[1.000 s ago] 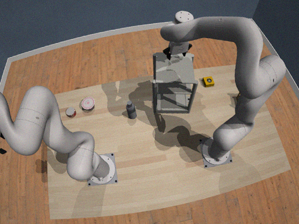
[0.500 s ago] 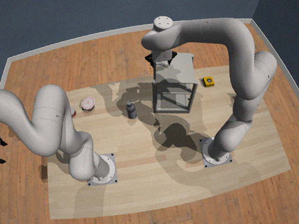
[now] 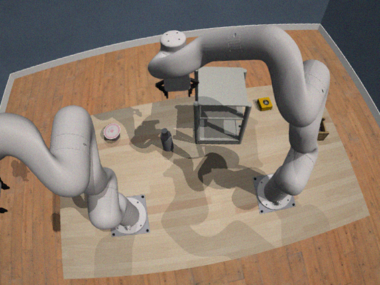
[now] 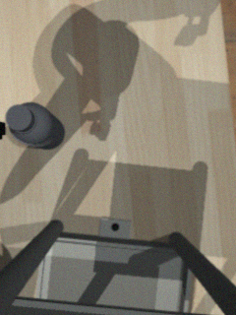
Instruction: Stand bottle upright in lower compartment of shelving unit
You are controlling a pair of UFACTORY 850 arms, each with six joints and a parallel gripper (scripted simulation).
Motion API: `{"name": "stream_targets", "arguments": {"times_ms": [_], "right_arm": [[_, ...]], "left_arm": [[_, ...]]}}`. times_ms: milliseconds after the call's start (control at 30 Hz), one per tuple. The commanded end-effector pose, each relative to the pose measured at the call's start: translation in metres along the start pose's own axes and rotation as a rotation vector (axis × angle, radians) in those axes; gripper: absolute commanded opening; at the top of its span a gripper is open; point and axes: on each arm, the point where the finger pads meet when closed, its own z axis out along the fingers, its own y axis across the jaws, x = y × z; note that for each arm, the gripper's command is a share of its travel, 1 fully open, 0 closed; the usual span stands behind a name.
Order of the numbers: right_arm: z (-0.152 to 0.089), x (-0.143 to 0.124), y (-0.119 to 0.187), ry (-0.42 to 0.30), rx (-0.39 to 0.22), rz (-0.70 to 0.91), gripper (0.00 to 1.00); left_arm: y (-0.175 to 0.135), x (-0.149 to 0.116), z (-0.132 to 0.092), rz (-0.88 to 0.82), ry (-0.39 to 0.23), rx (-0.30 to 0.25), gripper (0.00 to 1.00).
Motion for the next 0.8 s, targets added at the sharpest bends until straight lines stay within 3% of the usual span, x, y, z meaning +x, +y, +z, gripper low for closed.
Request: {"name": "stream_targets", "arguments": {"times_ms": [0,167,767], "right_arm": [[0.0,-0.025,-0.057,-0.024,-0.012,0.069,1.0],[0.0,-0.038,-0.081,-0.037,-0.014,0.098,1.0],[0.0,-0.04,-0.084,-0.038,-0.014,0.102,1.0]], "left_arm": [[-0.001,0.0,-0.001,0.003,0.005,-0.002,1.0],[-0.001,0.0,-0.001,0.003,0.005,-0.002,1.0],[-0.001,0.0,-0.001,0.003,0.005,-0.002,1.0]]}}
